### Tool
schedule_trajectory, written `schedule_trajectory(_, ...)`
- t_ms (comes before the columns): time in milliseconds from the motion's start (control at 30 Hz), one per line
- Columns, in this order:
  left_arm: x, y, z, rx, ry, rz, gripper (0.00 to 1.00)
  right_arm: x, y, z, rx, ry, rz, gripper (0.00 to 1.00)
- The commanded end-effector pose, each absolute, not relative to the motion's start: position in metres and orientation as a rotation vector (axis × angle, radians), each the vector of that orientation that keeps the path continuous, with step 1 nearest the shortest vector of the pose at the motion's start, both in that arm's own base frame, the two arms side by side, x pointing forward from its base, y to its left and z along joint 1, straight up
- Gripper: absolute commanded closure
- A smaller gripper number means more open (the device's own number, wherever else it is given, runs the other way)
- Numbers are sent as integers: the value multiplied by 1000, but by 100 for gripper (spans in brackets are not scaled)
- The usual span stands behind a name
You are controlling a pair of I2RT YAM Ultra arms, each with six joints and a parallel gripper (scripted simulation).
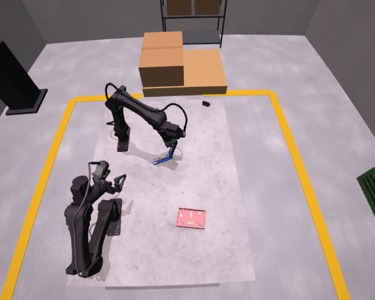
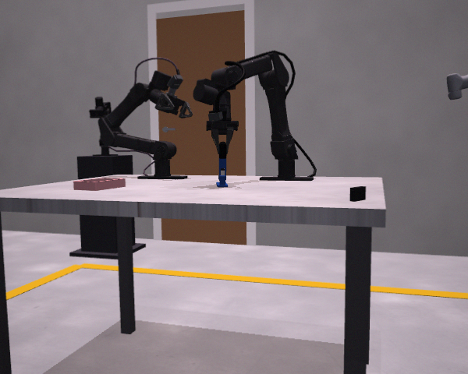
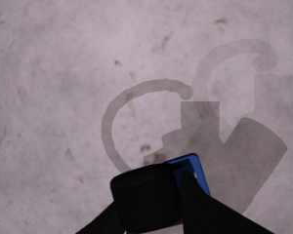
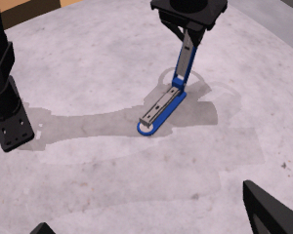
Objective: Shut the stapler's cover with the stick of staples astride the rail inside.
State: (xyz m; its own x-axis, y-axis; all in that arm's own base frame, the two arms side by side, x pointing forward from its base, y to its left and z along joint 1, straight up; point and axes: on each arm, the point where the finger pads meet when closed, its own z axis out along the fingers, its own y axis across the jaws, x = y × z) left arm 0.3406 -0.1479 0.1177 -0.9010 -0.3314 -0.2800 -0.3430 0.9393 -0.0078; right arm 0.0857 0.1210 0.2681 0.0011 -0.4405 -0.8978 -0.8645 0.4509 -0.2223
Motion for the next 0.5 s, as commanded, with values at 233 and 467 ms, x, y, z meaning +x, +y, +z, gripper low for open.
schedule_trajectory(233,332,-152,122,-493,2680,82,100,86,121,270,-1147,1620,504,0)
schedule_trajectory(467,324,-155,123,-479,2590,100,100,86,121,270,-1147,1620,504,0)
